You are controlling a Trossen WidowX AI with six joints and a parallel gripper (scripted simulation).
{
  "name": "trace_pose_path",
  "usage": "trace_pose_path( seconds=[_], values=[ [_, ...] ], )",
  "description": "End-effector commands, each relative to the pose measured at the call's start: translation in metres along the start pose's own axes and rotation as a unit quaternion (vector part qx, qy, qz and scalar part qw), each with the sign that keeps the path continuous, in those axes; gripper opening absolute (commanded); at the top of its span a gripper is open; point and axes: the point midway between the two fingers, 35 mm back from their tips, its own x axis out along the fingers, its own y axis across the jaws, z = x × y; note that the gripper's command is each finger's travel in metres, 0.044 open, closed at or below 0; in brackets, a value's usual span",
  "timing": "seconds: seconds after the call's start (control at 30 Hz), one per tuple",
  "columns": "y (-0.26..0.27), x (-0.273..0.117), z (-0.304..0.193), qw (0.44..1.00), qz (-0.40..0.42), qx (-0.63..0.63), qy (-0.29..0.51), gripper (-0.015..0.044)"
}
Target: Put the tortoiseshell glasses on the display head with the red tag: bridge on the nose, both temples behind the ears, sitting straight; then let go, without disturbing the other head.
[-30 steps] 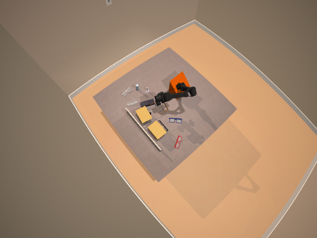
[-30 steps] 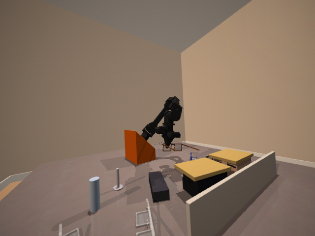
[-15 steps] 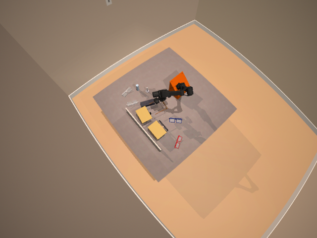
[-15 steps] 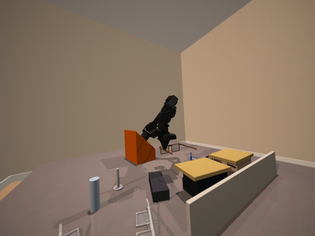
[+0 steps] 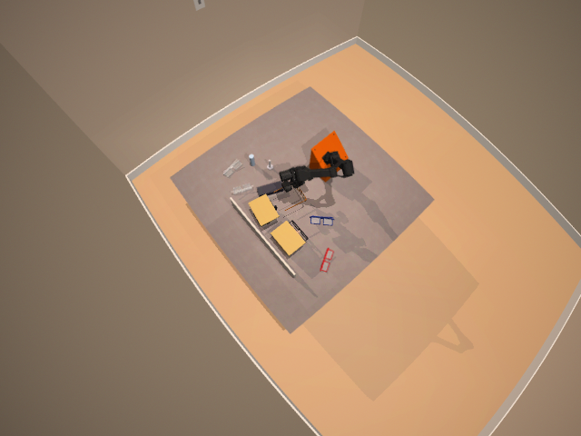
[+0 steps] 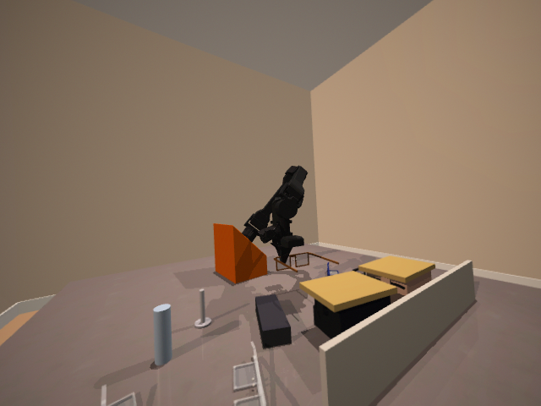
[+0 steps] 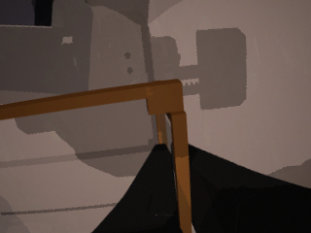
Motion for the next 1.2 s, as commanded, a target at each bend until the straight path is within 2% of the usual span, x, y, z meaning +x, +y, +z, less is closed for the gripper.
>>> trace_pose_path(
  seconds=[0.0, 0.73, 1.17],
  values=[
    [-0.001, 0.005, 0.001, 1.000, -0.002, 0.004, -0.001, 0.0000],
    [-0.002, 0.030, 0.004, 1.000, -0.002, 0.004, 0.005, 0.0000],
    [0.009, 0.031, 0.004, 1.000, -0.001, 0.004, 0.005, 0.0000]
  ],
)
